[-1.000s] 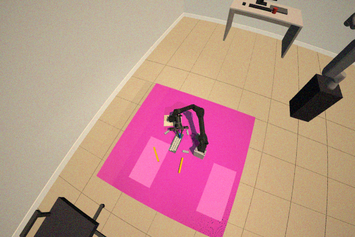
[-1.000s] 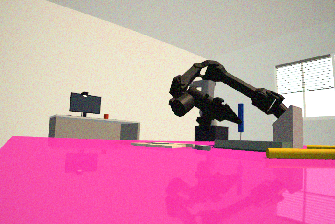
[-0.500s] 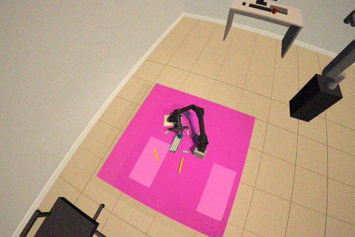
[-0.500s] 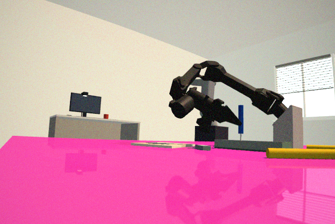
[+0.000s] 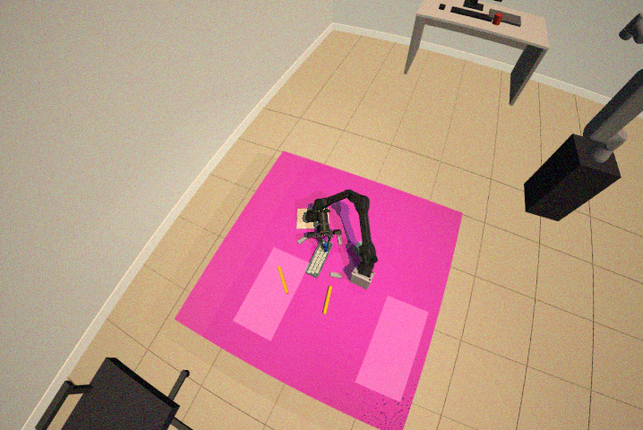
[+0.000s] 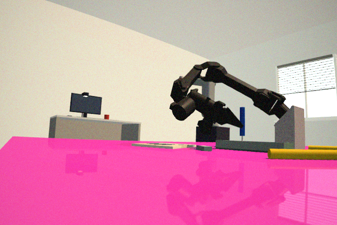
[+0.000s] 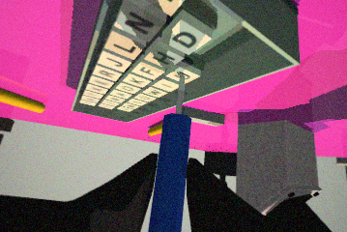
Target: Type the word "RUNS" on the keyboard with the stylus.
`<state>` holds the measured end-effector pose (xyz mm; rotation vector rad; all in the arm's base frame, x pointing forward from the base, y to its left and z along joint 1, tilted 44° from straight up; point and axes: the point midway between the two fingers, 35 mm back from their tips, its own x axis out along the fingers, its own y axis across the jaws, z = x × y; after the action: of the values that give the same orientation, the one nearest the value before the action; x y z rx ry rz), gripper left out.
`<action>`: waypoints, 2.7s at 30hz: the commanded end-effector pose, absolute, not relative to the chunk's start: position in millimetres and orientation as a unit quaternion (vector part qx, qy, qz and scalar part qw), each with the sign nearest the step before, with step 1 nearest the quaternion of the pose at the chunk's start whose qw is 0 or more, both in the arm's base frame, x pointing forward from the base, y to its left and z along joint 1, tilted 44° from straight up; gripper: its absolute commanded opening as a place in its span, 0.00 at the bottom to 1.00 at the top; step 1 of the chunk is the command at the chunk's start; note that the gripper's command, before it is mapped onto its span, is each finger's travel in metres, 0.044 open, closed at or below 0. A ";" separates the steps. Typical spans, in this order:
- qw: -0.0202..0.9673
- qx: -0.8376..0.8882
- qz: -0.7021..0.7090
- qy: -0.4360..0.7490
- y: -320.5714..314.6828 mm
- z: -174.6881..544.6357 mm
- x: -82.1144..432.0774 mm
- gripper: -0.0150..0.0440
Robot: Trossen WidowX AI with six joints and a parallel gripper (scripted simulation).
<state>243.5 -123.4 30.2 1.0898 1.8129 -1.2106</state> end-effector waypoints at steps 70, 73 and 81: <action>0.385 0.605 -0.463 0.521 -127.9 72.7 270.0 0.25; 0.385 0.604 -0.464 0.521 -136.3 63.9 268.2 0.25; 0.385 0.604 -0.464 0.521 -137.5 62.4 268.0 0.30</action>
<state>269.8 -136.7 65.8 1.5448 1.3227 -1.1768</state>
